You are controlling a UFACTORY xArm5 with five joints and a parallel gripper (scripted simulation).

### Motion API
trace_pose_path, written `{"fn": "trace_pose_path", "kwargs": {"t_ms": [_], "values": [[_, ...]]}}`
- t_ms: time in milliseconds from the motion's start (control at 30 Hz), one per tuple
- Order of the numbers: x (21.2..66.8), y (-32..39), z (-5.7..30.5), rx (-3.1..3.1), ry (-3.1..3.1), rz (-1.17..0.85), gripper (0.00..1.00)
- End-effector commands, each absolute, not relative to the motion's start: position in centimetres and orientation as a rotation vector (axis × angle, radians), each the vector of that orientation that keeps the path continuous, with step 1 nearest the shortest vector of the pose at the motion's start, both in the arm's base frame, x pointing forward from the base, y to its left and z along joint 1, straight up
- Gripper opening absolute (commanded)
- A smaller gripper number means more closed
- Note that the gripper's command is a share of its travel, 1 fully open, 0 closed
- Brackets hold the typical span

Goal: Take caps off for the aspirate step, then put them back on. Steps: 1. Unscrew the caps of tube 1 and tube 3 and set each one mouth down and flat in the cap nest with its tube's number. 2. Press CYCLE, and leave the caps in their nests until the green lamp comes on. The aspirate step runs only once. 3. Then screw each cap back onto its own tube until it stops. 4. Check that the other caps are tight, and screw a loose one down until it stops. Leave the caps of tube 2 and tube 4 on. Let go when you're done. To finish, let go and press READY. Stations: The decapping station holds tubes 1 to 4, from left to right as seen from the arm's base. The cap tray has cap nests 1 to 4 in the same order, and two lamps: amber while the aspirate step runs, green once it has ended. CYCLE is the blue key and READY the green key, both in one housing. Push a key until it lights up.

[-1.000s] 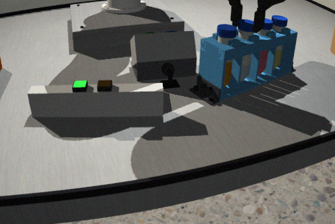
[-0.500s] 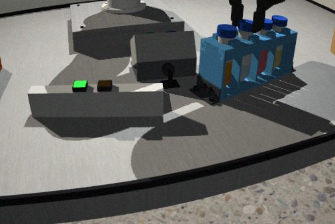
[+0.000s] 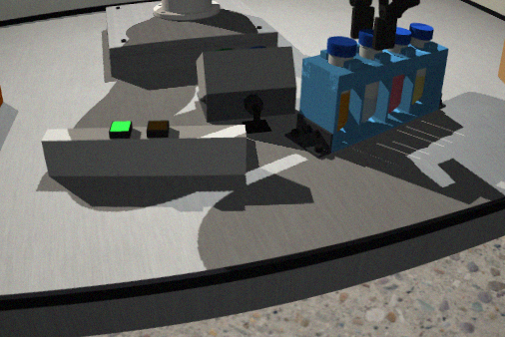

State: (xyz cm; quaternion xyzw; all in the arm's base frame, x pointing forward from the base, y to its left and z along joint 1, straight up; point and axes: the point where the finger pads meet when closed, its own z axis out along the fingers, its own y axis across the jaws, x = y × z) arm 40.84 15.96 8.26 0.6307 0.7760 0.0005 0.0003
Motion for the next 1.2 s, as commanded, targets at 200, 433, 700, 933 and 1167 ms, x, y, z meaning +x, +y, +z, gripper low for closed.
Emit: {"fn": "trace_pose_path", "kwargs": {"t_ms": [200, 433, 700, 933, 1167], "values": [[40.95, 16.01, 8.30, 2.288, 2.151, 0.007, 0.00], [40.95, 16.01, 8.30, 2.288, 2.151, 0.007, 0.46], [40.95, 16.01, 8.30, 2.288, 2.151, 0.007, 0.46], [40.95, 16.02, 8.40, 2.061, 2.368, 0.006, 0.46], [40.95, 16.01, 8.40, 1.763, 2.597, 0.006, 0.46]]}}
